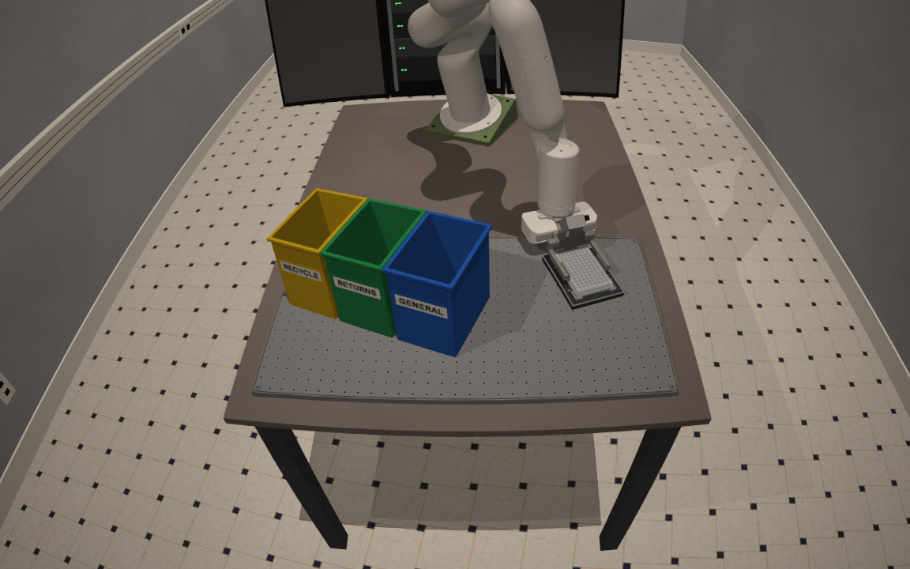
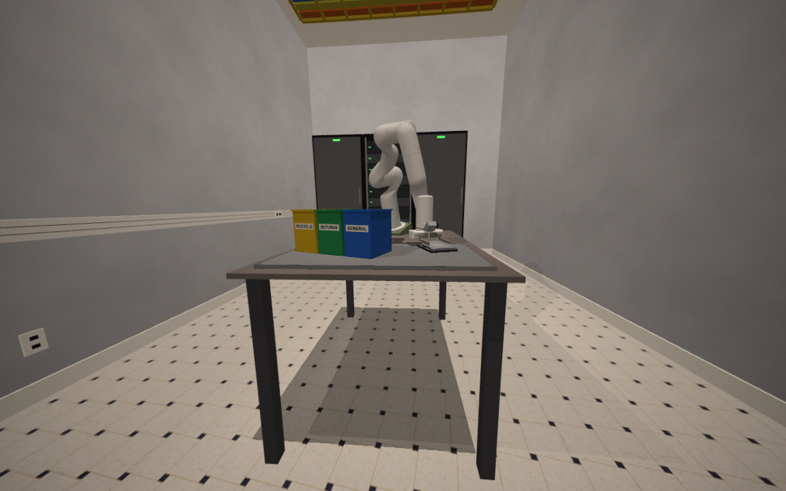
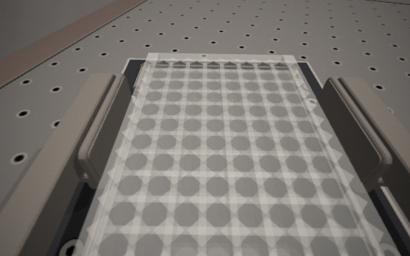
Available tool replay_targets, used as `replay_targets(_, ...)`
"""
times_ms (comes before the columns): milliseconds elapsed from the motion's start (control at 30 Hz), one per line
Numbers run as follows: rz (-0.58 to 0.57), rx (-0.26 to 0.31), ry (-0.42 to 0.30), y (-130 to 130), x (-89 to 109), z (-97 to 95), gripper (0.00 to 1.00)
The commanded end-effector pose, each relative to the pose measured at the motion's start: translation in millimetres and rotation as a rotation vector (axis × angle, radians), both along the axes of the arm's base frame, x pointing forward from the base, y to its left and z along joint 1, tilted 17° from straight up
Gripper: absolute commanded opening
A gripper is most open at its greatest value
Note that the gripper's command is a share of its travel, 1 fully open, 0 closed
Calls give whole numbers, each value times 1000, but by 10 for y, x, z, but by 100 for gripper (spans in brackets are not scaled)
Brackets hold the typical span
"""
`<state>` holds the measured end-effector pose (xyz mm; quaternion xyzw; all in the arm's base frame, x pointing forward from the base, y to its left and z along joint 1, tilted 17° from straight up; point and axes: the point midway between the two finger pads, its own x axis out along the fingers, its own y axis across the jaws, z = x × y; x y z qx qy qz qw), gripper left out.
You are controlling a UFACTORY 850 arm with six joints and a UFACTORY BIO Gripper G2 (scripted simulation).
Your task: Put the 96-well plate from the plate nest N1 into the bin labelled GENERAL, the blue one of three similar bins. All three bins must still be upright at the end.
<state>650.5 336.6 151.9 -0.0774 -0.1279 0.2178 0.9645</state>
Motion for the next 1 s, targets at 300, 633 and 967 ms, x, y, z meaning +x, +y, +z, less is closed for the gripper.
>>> replay_targets(300, 0, 1, -2, 10, -11, 62, 0)
replay_targets(633, 0, 1, -2, 15, -26, 113, 0)
replay_targets(967, 0, 1, -2, 20, -43, 170, 0)
